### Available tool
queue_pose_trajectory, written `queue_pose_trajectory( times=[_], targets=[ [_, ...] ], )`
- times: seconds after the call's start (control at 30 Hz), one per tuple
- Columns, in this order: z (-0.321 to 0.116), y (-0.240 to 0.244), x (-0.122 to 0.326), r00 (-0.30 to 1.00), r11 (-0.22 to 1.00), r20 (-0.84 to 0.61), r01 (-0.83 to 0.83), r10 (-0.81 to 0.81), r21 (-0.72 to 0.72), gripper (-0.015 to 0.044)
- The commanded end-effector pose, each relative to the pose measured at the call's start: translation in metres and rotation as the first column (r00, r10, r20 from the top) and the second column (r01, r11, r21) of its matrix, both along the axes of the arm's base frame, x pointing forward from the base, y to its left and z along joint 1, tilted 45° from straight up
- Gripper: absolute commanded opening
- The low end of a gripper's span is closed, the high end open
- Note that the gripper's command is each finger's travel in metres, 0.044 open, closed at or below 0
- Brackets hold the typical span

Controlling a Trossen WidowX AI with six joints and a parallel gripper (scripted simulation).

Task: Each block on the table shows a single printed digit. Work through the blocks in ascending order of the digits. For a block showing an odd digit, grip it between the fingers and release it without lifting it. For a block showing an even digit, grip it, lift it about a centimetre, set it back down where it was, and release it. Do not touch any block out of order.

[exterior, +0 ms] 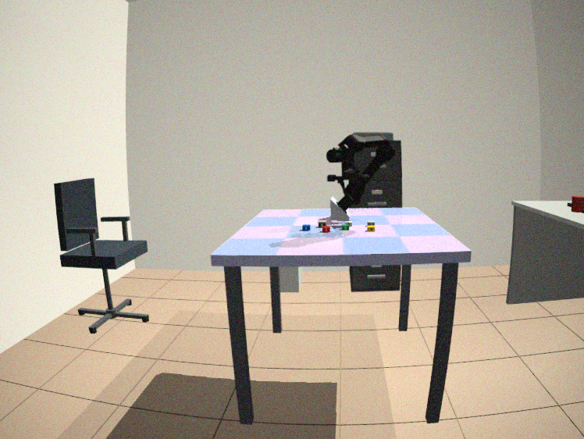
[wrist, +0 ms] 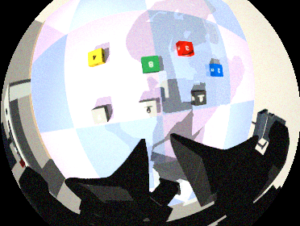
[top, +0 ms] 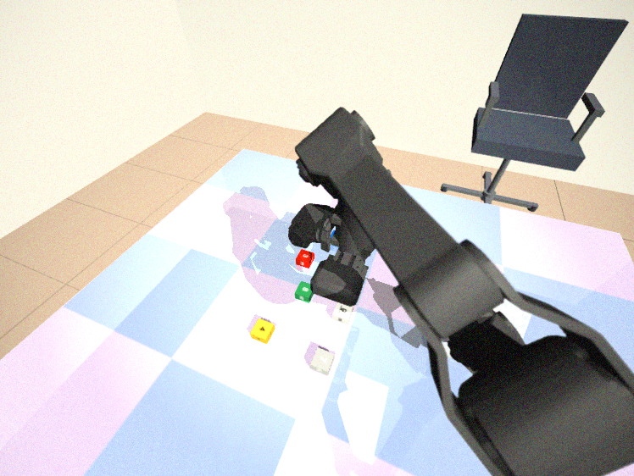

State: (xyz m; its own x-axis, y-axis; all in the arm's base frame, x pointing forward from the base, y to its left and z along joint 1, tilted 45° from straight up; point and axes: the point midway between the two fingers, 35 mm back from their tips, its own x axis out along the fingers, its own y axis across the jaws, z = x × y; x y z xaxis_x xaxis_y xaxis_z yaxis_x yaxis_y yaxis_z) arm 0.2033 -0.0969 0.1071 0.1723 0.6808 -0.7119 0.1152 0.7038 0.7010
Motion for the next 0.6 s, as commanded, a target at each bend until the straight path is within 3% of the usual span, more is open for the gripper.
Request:
queue_pose_trajectory(
  times=[0.0,0.2,0.33,0.57],
  targets=[
    [-0.003,0.005,-0.005,1.0,1.0,-0.005,-0.007,0.007,0.001,0.0146],
    [-0.053,0.053,0.007,1.0,1.0,-0.003,-0.006,0.006,0.001,0.0304],
    [-0.058,0.059,0.008,1.0,1.0,-0.002,-0.007,0.007,0.003,0.04],
    [-0.064,0.064,0.009,1.0,1.0,-0.002,-0.007,0.007,0.003,0.04]
  ],
)
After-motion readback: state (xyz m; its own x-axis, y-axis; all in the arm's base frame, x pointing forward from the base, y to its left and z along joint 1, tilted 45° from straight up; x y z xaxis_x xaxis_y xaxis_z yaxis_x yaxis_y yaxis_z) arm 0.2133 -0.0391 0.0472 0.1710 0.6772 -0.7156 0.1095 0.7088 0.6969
